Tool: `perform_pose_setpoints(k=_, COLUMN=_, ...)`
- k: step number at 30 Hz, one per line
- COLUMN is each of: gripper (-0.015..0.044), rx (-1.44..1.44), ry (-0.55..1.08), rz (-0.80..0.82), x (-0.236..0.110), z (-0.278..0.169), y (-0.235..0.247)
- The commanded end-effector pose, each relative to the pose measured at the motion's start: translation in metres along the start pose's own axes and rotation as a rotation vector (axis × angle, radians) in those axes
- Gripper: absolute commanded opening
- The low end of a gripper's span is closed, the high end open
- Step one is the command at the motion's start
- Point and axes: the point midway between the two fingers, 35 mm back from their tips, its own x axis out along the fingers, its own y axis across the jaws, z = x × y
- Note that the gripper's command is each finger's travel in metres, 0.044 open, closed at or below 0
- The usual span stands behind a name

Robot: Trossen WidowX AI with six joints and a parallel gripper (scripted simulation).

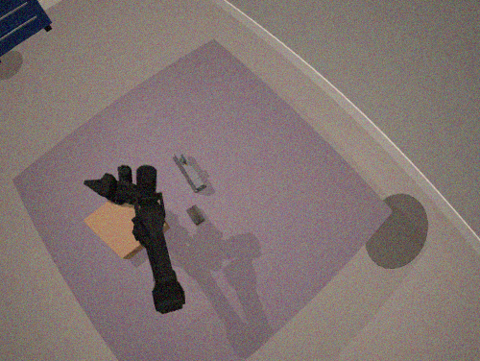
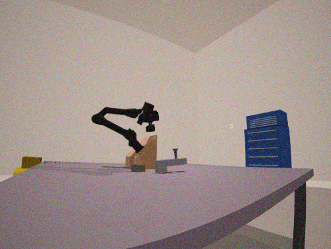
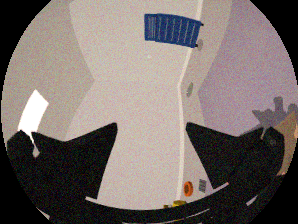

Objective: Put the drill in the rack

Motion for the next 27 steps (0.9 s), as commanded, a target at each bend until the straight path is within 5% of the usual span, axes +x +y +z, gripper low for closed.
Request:
perform_pose_setpoints(k=1, gripper=0.0374, rx=0.000, ry=0.000, rz=0.000, x=0.000, z=0.000, y=0.000)
perform_pose_setpoints(k=9, gripper=0.0164, rx=0.007, ry=-0.009, rz=-0.008, x=0.000, z=0.002, y=0.000)
perform_pose_setpoints(k=15, gripper=0.0006, rx=0.221, ry=-0.287, rz=-0.300, x=-0.020, z=0.078, y=-0.025)
perform_pose_setpoints(k=27, gripper=0.0000, rx=0.588, ry=-0.651, rz=-1.134, x=-0.136, z=0.180, y=-0.120)
